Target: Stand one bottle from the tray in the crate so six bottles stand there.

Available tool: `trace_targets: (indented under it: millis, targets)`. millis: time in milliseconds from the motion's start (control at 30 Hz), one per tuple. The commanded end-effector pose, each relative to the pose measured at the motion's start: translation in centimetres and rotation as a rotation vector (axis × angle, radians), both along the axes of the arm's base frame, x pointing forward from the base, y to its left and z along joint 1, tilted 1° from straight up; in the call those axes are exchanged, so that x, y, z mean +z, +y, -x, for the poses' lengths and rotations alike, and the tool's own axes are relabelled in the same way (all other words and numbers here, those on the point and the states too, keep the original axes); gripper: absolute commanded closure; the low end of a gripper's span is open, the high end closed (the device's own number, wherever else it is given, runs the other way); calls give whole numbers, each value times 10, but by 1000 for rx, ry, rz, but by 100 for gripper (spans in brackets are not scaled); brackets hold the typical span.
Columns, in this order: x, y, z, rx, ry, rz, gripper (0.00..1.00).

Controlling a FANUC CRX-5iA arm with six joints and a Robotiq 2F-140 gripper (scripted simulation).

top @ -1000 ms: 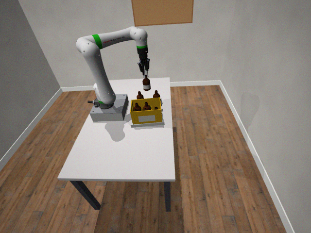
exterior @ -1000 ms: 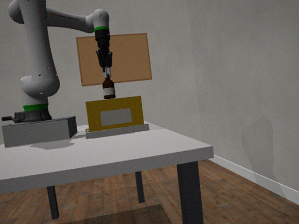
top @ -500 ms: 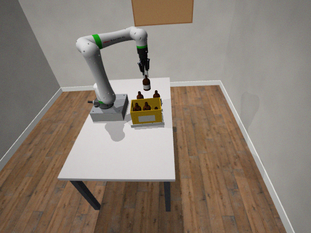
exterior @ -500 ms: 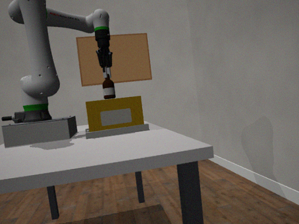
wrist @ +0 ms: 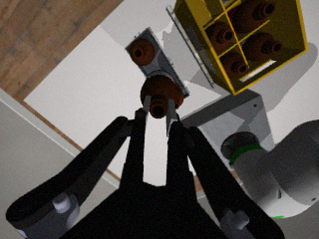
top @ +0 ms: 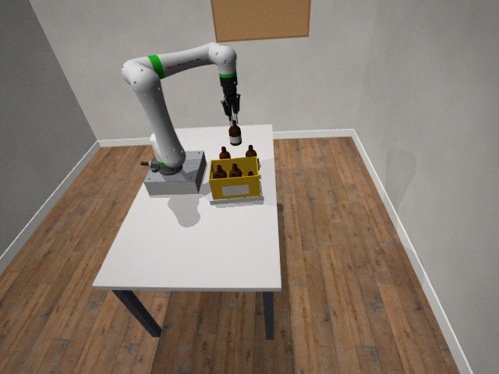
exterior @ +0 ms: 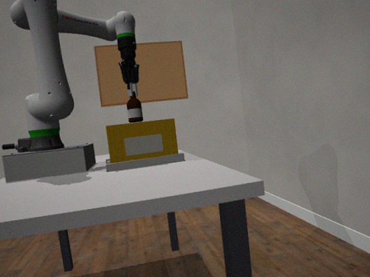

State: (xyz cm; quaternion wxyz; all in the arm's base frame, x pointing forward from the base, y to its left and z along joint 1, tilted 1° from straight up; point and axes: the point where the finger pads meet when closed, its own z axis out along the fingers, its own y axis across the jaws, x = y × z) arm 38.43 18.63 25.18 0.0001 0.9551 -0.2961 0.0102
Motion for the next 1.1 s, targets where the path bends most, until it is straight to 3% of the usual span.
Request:
trace_targets:
  millis: [0, 1067]
  targets:
    - [0, 0, 0, 0, 0, 0, 100]
    - [0, -14, -9, 0, 0, 0, 100]
